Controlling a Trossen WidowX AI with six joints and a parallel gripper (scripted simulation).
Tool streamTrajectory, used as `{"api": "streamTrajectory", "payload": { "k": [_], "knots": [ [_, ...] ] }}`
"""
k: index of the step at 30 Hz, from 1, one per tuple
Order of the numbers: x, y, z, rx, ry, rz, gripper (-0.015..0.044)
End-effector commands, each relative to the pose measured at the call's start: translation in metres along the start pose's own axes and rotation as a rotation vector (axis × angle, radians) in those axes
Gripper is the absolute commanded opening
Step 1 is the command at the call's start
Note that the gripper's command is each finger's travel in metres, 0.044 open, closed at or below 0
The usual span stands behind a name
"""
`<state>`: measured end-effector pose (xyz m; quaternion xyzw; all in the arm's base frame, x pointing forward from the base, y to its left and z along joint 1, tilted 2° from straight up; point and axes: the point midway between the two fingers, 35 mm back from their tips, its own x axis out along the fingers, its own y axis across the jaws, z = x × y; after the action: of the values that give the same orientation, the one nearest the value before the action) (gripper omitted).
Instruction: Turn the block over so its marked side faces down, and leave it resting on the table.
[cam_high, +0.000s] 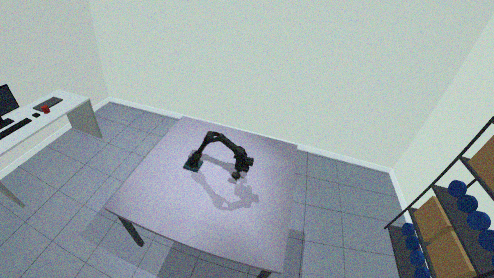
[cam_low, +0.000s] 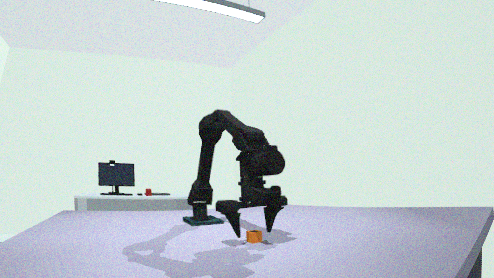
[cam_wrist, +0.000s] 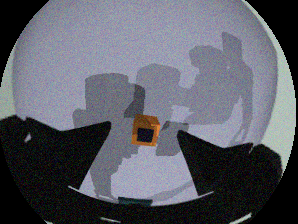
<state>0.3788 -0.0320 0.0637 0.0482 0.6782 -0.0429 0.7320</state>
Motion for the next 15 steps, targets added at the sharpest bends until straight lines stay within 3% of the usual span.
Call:
{"api": "streamTrajectory", "payload": {
  "k": [1, 13, 15],
  "knots": [
    [0.0069, -0.0007, -0.0014, 0.004, 0.007, -0.005, 0.0440],
    [0.0069, -0.0007, -0.0014, 0.004, 0.007, -0.005, 0.0125],
    [0.0069, -0.0007, -0.0014, 0.004, 0.007, -0.005, 0.0112]
  ]
}}
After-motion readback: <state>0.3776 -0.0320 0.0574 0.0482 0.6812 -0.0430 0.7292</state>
